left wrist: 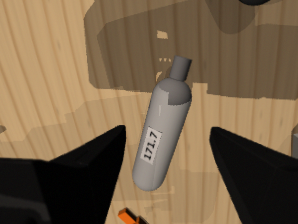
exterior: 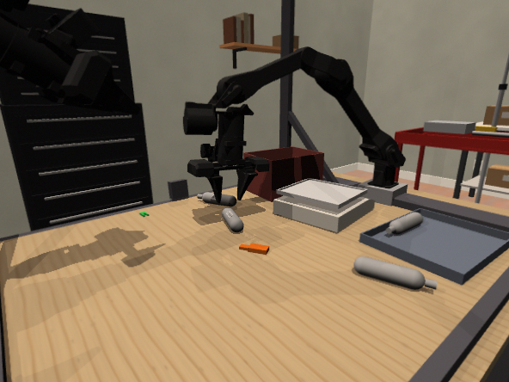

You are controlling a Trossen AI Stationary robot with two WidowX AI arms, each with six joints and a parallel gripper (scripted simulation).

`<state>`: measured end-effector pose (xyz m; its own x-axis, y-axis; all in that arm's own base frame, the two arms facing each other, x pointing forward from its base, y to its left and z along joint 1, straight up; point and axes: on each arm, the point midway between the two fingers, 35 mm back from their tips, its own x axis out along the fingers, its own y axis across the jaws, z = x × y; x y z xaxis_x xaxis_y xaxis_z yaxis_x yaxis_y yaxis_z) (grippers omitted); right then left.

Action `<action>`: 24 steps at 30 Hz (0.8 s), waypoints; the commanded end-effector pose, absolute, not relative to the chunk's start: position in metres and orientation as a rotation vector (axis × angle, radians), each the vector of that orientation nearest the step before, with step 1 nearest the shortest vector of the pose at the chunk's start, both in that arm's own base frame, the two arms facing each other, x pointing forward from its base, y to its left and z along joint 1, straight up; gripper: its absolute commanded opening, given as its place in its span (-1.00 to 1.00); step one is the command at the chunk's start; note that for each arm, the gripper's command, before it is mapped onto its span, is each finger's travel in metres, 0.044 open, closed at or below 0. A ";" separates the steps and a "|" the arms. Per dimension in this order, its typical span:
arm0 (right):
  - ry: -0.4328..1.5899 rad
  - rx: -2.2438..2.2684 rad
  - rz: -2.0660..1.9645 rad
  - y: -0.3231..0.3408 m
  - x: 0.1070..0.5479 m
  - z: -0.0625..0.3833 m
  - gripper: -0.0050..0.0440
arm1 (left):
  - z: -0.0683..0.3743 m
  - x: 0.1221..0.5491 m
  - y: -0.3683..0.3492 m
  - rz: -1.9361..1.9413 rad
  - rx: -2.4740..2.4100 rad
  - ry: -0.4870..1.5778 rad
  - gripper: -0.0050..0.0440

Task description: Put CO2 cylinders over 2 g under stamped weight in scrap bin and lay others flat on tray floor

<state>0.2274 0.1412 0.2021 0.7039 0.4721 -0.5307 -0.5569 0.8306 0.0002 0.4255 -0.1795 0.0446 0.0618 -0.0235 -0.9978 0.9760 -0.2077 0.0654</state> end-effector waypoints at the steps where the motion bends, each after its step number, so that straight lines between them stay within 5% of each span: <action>1: 0.528 -0.161 0.575 0.141 0.228 0.208 1.00 | 0.049 0.430 -0.185 -1.436 1.471 0.983 0.24; 24: 0.528 -0.161 0.575 0.141 0.228 0.208 1.00 | 0.023 0.426 -0.184 -1.522 1.517 0.969 0.24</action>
<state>0.2274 0.1412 0.2021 0.7039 0.4721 -0.5307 -0.5569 0.8306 0.0002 0.4266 -0.1829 0.0256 0.0029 0.0011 -1.0000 0.9098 -0.4150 0.0022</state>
